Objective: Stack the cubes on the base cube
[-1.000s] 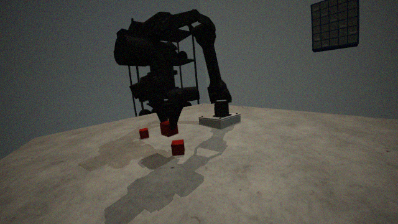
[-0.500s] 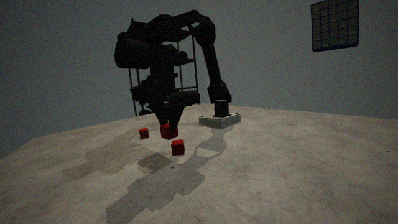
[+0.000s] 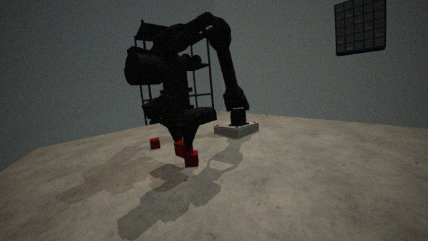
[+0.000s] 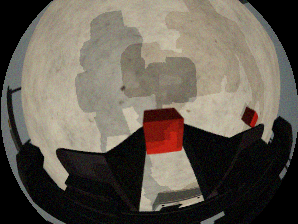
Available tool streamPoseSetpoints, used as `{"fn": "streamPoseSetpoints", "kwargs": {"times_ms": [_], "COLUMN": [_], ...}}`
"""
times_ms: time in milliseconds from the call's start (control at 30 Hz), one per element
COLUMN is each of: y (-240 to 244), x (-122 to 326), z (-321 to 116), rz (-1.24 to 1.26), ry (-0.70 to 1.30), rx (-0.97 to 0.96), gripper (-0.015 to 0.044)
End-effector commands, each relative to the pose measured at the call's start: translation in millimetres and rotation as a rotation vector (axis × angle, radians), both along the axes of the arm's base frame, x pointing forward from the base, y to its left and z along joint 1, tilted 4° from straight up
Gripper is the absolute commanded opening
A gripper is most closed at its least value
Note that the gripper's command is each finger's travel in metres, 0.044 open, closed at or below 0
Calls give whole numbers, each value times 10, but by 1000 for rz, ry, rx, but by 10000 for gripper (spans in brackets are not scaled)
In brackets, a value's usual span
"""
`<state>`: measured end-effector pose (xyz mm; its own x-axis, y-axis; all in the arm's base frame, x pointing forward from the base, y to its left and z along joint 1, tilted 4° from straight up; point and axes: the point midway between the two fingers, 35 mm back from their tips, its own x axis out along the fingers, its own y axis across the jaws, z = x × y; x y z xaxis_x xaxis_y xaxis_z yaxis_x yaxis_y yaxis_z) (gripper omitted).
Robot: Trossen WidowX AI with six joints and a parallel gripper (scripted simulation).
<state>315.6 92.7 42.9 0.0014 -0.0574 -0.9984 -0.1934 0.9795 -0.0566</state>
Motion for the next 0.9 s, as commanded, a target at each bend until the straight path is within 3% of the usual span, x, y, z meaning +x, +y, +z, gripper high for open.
{"fn": "streamPoseSetpoints", "kwargs": {"times_ms": [0, 533, 667, 867], "y": [5, 4, 4, 4], "x": [0, 0, 0, 0], "z": [-9, -24, -24, -5], "rz": [6, 0, 0, 0], "ry": [1, 1, 1, 0], "rx": [4, 4, 4, 3], "gripper": [105, 105, 205, 205]}}
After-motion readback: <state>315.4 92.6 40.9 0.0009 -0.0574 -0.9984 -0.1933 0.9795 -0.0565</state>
